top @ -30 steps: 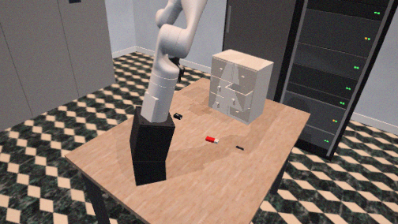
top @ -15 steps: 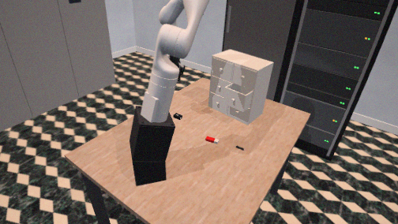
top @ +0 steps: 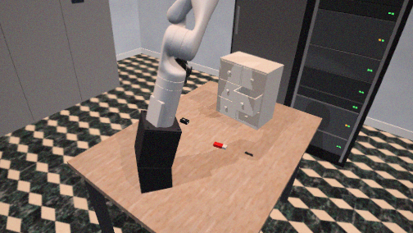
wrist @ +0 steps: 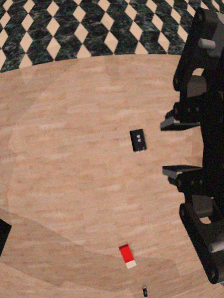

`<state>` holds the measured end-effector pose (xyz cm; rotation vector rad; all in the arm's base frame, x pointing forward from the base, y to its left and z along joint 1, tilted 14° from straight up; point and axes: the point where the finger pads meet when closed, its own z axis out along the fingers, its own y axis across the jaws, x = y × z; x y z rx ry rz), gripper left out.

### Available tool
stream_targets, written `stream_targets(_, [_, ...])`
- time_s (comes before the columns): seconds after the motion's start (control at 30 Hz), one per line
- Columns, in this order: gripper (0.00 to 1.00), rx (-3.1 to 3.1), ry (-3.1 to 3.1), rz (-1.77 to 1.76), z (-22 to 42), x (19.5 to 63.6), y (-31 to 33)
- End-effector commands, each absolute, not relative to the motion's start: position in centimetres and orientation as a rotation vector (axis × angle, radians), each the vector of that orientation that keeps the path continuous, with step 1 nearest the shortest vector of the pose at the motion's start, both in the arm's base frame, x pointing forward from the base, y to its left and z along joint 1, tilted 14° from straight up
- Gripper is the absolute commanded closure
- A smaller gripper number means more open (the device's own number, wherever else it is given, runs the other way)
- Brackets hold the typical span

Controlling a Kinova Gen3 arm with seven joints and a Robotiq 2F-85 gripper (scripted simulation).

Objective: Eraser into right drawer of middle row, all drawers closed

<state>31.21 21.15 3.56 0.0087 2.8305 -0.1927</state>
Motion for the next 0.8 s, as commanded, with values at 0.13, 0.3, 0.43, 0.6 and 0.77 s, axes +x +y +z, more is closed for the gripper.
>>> stream_targets(0.13, [0.67,0.023,2.843,-0.189,3.86,31.41,21.13])
stream_targets(0.3, [0.67,0.025,2.862,-0.189,3.99,31.25,21.16])
stream_targets(0.43, [0.67,0.026,2.875,-0.189,4.08,31.14,21.18])
stream_targets(0.6, [0.67,0.028,2.888,-0.190,4.16,31.04,21.18])
stream_targets(0.77, [0.67,0.029,2.895,-0.191,4.21,30.98,21.19])
